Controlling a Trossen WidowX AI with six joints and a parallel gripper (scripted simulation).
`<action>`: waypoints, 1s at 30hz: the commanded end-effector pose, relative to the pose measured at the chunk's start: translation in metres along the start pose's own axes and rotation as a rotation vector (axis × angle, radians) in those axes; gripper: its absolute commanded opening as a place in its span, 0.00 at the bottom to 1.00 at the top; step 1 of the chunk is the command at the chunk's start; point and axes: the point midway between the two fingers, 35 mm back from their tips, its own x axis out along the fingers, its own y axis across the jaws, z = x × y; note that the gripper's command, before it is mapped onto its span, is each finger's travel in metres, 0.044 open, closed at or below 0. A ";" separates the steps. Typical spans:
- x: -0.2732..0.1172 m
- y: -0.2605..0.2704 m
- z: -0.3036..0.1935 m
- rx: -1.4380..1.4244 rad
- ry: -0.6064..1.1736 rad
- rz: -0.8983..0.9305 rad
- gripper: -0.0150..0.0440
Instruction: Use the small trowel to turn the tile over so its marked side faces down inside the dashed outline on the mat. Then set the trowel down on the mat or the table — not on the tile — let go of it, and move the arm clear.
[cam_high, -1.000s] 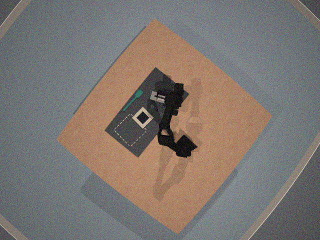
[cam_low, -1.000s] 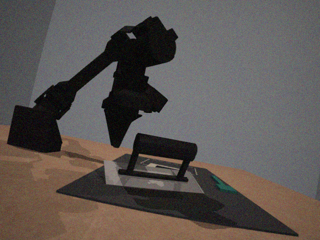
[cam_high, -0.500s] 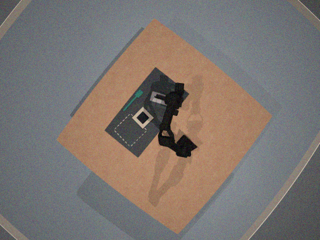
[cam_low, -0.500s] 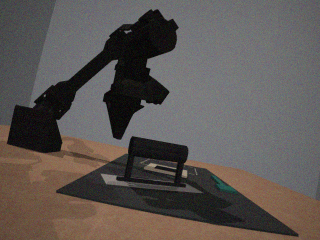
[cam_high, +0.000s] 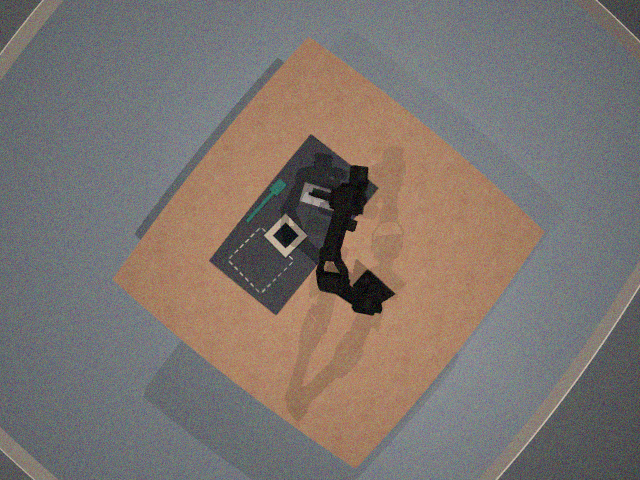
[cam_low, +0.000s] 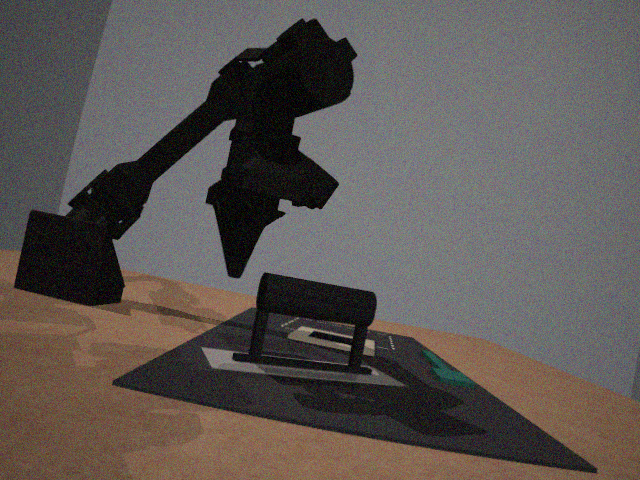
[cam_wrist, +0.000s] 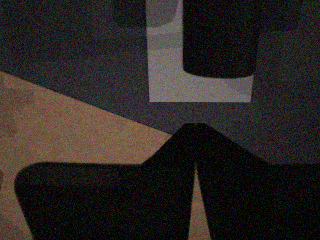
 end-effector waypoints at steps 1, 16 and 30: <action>0.000 0.000 0.000 0.000 0.000 0.000 0.25; -0.023 -0.011 0.064 0.001 0.002 -0.002 0.71; -0.019 -0.010 0.089 0.001 0.002 0.000 0.71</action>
